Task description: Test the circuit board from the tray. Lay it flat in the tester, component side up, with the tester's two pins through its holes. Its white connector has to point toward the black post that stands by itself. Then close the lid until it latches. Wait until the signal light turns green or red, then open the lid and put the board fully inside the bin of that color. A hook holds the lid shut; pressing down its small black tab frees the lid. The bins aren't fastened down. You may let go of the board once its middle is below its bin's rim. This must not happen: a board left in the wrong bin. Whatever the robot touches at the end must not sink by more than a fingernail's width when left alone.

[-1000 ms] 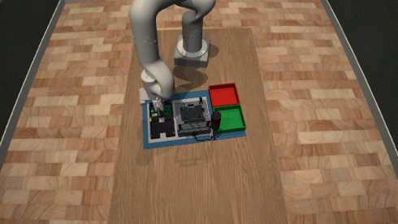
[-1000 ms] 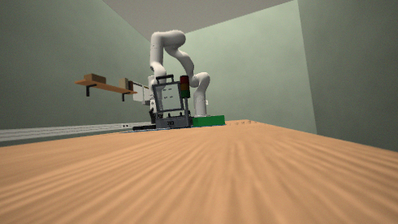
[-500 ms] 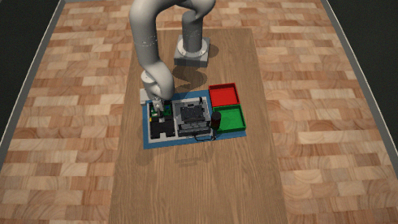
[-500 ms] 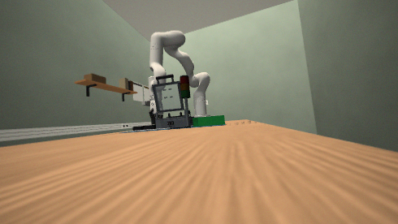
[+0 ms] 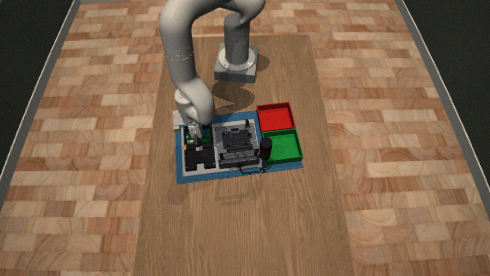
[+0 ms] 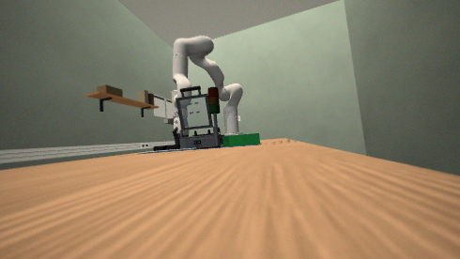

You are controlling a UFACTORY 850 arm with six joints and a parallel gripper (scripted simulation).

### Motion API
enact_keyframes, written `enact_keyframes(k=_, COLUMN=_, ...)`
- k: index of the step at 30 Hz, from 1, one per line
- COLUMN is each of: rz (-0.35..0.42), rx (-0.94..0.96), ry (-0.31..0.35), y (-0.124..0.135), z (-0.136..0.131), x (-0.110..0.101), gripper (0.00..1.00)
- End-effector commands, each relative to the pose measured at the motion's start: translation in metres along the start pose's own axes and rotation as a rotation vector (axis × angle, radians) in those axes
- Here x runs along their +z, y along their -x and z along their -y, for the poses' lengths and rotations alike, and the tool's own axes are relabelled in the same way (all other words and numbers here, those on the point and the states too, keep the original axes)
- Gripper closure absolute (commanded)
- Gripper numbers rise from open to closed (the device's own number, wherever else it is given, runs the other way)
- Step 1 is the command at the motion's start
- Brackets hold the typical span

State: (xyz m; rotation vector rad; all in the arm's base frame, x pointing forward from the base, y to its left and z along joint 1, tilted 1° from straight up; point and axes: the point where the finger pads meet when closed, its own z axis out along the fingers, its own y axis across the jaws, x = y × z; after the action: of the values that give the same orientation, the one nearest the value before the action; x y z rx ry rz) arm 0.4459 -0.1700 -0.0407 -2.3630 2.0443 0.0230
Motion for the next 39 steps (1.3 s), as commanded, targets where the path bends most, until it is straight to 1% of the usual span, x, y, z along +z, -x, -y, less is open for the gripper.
enact_keyframes(k=1, rz=0.0, rx=0.0, ry=-0.002, y=-0.0005, z=0.0009, x=0.0017, gripper=0.0)
enact_keyframes(k=17, rz=0.0, rx=0.0, ry=-0.002, y=-0.0005, z=0.001, x=0.0044, gripper=0.0)
enact_keyframes(k=18, rz=0.0, rx=0.0, ry=-0.002, y=-0.0005, z=0.001, x=0.0044, gripper=0.05)
enact_keyframes(k=29, rz=0.0, rx=0.0, ry=-0.002, y=-0.0005, z=0.001, x=0.0044, gripper=0.05)
enact_keyframes(k=30, rz=0.0, rx=0.0, ry=-0.002, y=-0.0005, z=0.001, x=0.0044, gripper=0.11)
enact_keyframes(k=39, rz=0.0, rx=0.0, ry=-0.002, y=-0.0005, z=0.001, x=0.0044, gripper=0.11)
